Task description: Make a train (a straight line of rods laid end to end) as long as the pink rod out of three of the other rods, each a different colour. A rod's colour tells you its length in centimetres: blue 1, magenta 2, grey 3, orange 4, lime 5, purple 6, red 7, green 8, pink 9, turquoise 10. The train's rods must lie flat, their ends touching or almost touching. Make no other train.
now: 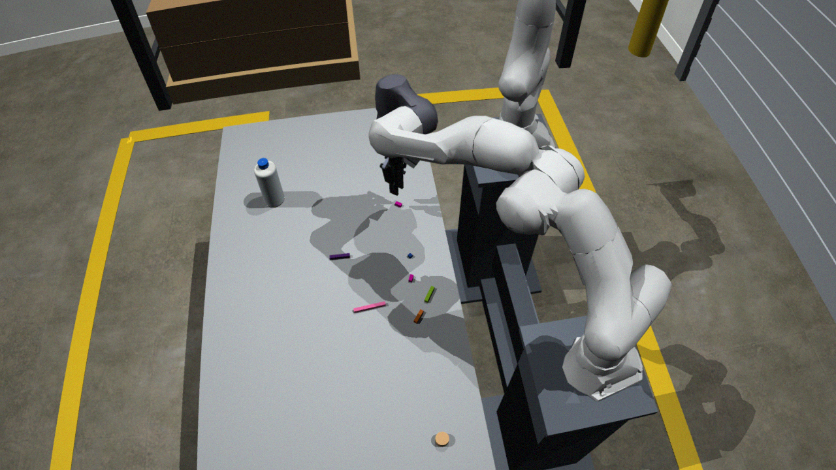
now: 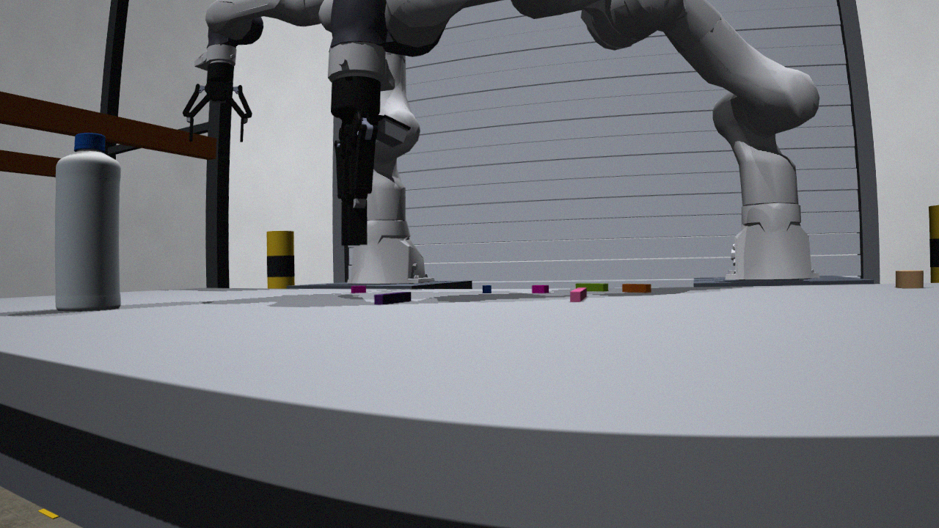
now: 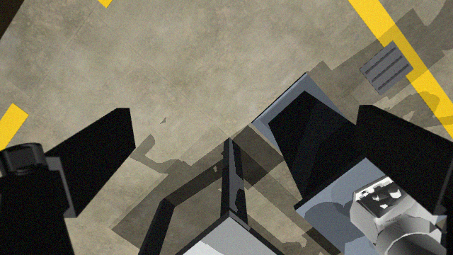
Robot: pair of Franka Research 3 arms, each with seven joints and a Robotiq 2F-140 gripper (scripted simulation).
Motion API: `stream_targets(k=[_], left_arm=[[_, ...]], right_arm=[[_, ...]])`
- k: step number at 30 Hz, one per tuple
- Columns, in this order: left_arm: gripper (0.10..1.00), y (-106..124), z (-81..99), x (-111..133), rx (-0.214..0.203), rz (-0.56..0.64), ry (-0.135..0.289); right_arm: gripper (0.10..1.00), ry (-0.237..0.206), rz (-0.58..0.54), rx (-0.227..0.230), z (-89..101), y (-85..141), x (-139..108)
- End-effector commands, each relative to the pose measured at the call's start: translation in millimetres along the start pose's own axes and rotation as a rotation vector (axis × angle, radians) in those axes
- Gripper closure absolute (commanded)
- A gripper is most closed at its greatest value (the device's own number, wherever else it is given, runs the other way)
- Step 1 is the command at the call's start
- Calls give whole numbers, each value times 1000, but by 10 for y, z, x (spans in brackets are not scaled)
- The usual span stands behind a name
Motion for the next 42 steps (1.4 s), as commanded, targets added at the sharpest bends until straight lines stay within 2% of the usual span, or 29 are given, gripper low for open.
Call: stream_targets(k=[1,28,42], left_arm=[[867,12,-7,-11,5,-26,5],[867,12,-15,-11,5,-26,6],[867,11,-141,-7,5,-26,6]], right_arm=[[98,-2,-6,2,-5,-2,5],[98,-2,-6,2,-5,-2,5],[98,-2,-6,2,-5,-2,5]])
Point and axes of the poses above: on each arm, the point where the finger pads meet when closed, its own z axis back along the fingers, its own y axis across the jaws, x = y × z, the point moved 4 cm from there along z, back along the fingers, and after that the axes turned 5 degrees about z, right-handed, at the moved point
